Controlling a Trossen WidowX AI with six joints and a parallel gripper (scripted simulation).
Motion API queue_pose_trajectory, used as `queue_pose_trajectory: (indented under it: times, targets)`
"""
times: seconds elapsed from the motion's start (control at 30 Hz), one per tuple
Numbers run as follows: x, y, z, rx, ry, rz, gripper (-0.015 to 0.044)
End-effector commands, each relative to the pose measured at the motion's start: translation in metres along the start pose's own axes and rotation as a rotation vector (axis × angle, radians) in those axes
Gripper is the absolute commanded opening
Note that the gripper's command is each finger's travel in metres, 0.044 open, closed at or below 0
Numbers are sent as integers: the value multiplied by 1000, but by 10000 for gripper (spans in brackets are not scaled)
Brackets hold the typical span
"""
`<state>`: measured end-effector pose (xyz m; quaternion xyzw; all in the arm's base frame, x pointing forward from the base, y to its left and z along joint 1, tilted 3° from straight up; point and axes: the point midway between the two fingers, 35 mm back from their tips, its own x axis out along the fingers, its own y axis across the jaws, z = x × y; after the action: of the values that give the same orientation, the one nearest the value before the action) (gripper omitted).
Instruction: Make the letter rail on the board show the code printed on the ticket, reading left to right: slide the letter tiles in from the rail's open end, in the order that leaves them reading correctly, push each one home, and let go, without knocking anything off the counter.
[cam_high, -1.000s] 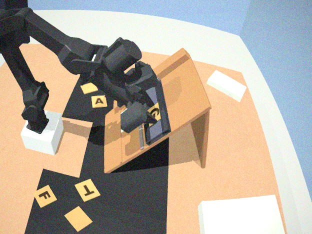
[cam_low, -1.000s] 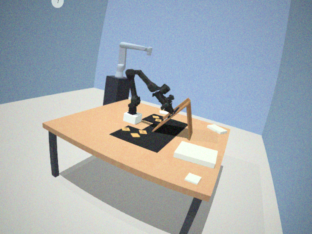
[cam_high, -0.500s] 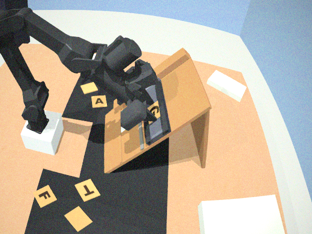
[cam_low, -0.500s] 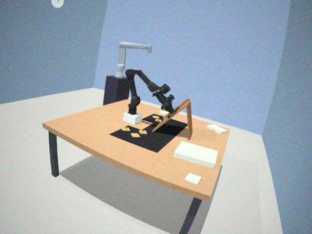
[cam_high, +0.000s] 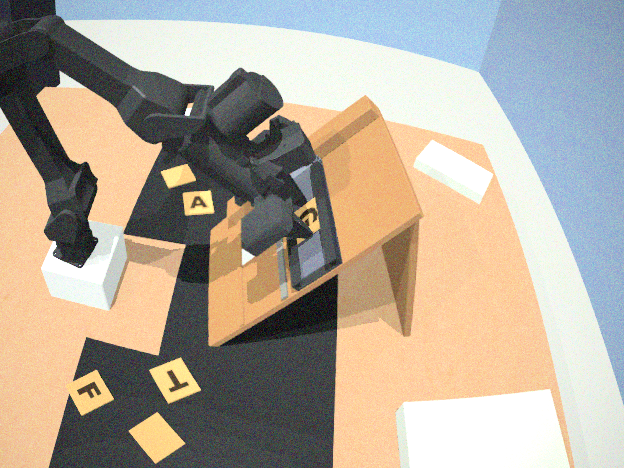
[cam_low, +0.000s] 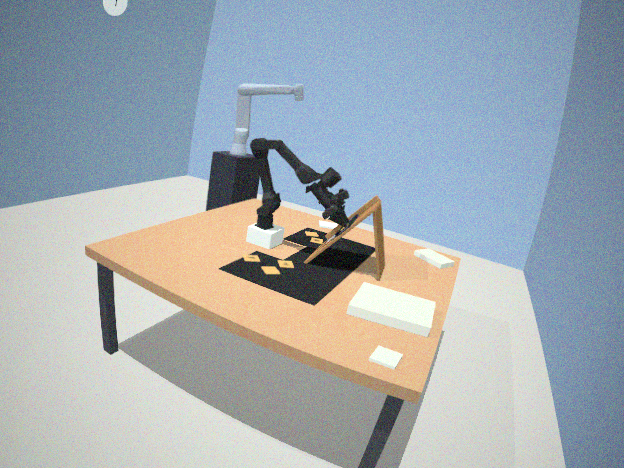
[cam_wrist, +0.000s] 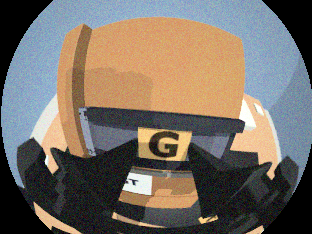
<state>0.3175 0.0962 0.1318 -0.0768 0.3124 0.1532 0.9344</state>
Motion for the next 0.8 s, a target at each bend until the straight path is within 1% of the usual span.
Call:
queue_pose_trajectory:
  times: [0.0, 0.77]
  targets:
    - [0, 2, 0, 6, -2, -3, 0]
    - [0, 14, 0, 7, -2, -3, 0]
